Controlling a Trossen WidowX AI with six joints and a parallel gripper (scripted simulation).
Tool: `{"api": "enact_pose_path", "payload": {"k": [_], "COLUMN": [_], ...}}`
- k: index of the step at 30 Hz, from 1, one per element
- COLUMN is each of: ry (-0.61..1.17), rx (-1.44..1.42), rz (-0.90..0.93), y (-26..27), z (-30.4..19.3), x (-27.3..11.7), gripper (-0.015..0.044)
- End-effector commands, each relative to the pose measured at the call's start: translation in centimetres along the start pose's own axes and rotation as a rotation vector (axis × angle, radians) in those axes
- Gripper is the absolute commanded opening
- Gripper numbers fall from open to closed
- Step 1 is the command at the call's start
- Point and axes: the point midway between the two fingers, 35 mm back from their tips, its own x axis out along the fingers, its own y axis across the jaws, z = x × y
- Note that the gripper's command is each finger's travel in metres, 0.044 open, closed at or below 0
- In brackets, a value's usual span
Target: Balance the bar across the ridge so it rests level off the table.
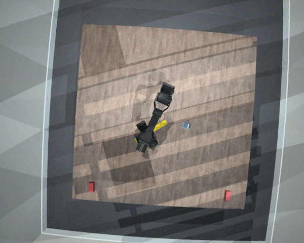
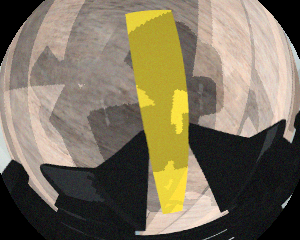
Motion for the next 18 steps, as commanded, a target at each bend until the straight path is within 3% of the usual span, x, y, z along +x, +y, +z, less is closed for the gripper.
{"api": "enact_pose_path", "payload": {"k": [1,18], "ry": [-0.007,-0.007], "rx": [-0.001,-0.003], "rz": [0.006,0.008], "y": [0.2,0.4], "z": [0.3,0.5], "x": [-1.0,-5.4], "gripper": [0.0000,0.0000]}}
